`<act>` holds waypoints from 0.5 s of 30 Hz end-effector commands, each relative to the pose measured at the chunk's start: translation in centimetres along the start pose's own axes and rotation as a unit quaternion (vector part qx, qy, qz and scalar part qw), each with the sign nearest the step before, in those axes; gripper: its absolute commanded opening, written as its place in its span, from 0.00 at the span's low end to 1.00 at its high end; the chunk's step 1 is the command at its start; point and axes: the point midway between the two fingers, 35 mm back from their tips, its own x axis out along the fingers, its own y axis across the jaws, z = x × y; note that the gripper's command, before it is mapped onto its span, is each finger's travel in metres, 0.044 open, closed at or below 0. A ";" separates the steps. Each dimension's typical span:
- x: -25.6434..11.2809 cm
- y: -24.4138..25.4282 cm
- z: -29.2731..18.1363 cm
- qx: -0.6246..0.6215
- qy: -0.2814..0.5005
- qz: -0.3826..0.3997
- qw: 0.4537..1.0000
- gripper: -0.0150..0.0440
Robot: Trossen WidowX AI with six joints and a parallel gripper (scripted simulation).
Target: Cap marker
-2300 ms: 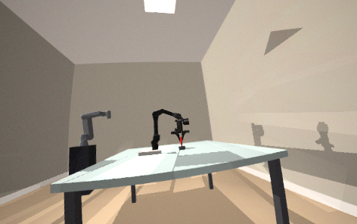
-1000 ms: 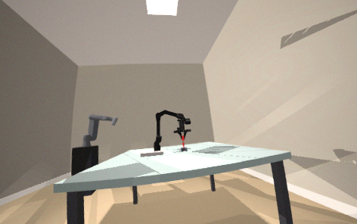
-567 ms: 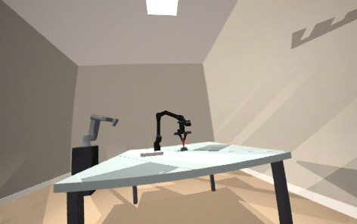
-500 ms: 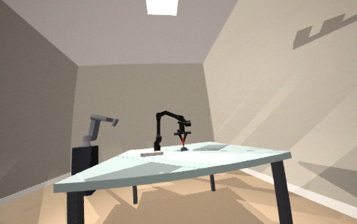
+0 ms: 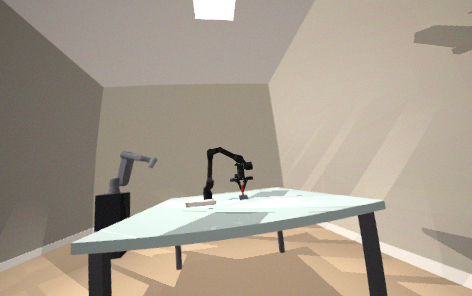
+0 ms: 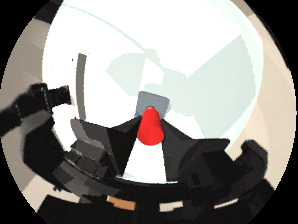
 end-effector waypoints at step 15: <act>0.3 0.1 0.0 0.000 0.000 0.001 1.000 0.43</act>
